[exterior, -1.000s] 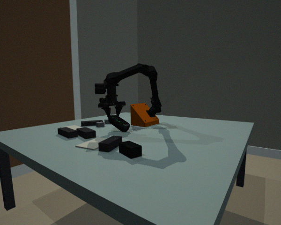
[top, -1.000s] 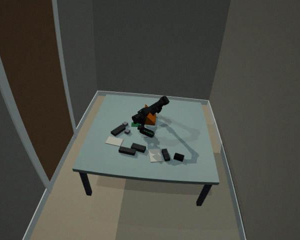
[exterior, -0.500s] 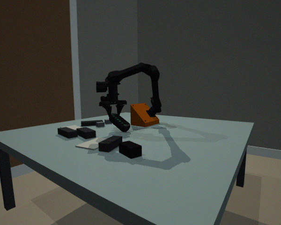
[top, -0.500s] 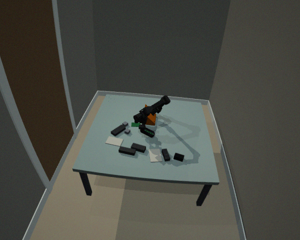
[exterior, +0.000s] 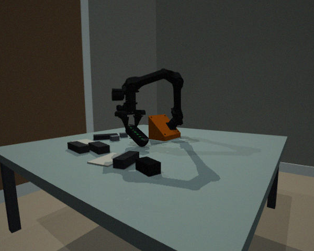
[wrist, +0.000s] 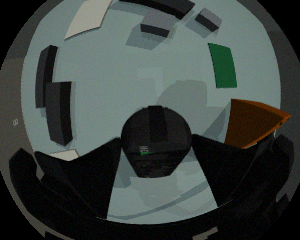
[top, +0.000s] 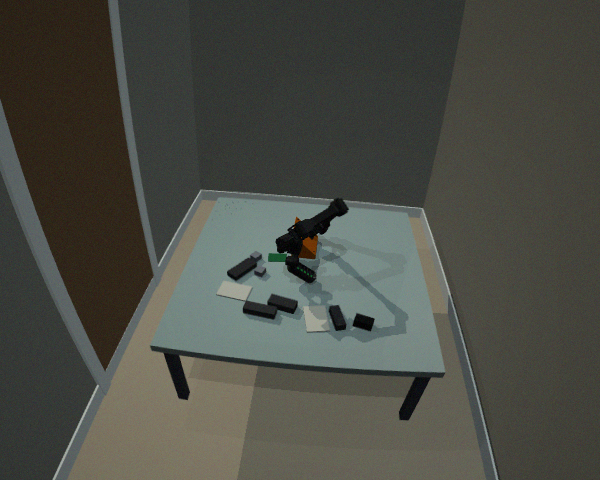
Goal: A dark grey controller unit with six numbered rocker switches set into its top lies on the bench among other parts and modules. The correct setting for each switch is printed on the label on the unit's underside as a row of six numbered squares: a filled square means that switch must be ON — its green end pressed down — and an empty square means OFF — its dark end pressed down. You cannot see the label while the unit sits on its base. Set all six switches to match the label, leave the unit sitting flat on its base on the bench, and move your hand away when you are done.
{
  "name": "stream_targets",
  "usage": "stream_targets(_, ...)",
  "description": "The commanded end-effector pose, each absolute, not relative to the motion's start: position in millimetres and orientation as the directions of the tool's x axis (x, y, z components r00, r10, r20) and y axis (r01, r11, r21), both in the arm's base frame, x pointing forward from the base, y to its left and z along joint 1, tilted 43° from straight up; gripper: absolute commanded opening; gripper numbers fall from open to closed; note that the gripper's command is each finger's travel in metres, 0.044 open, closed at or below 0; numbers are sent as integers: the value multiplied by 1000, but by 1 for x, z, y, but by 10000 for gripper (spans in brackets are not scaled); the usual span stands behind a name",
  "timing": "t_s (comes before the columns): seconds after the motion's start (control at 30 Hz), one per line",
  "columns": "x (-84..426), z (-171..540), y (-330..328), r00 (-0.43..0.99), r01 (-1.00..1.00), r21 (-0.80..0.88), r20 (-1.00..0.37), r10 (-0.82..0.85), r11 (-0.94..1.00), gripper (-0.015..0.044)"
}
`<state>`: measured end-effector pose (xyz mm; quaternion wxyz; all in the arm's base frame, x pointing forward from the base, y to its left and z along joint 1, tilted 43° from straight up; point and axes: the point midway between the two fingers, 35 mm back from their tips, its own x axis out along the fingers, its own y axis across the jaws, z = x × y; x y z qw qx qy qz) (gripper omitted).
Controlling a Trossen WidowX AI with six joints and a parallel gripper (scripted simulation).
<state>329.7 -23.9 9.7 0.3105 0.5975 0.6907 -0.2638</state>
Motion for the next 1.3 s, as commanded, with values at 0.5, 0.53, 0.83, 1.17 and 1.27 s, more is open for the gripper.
stream_targets(0.5,329,24,-21,-91,990,1,-763,640,143,336)
stream_targets(0.53,329,25,-21,-91,990,1,-764,639,143,336)
stream_targets(0.83,329,32,-19,-90,990,1,-774,627,143,336)
stream_targets(1.17,329,40,-16,-88,990,1,-786,612,143,336)
stream_targets(1.27,328,42,-15,-87,990,1,-790,607,143,336)
